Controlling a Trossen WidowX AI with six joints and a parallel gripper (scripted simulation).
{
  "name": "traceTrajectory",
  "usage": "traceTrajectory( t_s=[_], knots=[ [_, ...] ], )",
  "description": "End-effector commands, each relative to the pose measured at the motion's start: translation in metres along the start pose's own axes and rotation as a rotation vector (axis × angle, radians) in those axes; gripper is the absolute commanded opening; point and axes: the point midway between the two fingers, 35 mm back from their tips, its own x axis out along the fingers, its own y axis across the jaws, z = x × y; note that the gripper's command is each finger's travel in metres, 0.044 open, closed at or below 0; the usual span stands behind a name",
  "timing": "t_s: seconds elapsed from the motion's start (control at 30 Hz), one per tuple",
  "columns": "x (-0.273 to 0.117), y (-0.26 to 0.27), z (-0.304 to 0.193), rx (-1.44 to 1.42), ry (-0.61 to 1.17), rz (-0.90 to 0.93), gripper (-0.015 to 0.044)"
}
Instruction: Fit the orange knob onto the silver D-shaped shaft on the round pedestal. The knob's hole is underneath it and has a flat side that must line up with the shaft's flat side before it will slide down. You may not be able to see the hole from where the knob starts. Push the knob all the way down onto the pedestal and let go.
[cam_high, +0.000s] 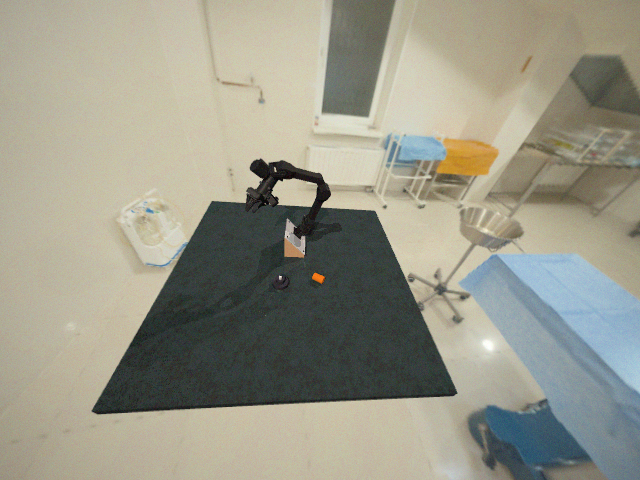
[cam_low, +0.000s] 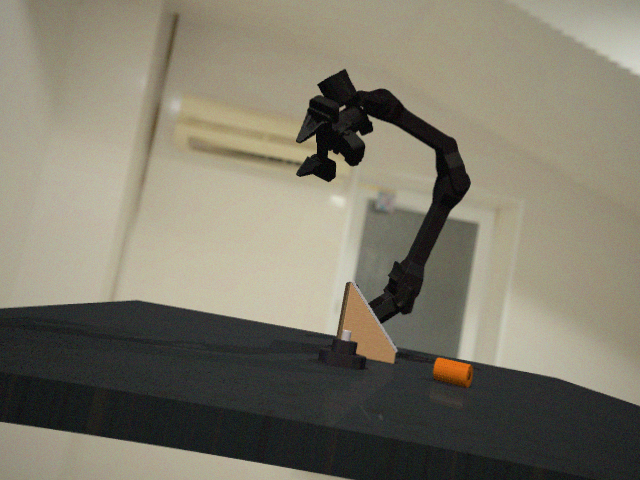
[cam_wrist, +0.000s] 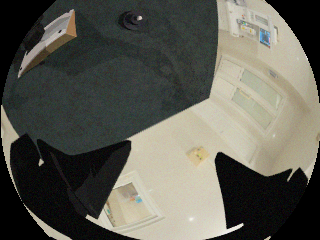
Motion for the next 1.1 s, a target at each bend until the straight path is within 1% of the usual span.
traceTrajectory(
  t_s=[0.0, 0.03, 0.13, 0.2, 0.37, 0.57, 0.77, 0.9, 0.97, 1.07],
  knots=[
    [0.001, -0.001, 0.003, 0.001, -0.005, 0.003, 0.0426],
    [0.006, -0.004, 0.014, 0.005, -0.019, 0.010, 0.0440],
    [0.028, -0.015, 0.075, 0.031, -0.099, 0.064, 0.0440],
    [0.036, -0.016, 0.100, 0.041, -0.129, 0.090, 0.0440],
    [0.059, -0.008, 0.188, 0.082, -0.224, 0.201, 0.0440],
    [0.075, 0.028, 0.290, 0.135, -0.306, 0.375, 0.0440],
    [0.075, 0.091, 0.378, 0.188, -0.336, 0.587, 0.0440],
    [0.066, 0.139, 0.420, 0.217, -0.321, 0.728, 0.0440],
    [0.065, 0.145, 0.423, 0.220, -0.318, 0.743, 0.0440],
    [0.069, 0.139, 0.424, 0.219, -0.318, 0.743, 0.0440]
  ],
)
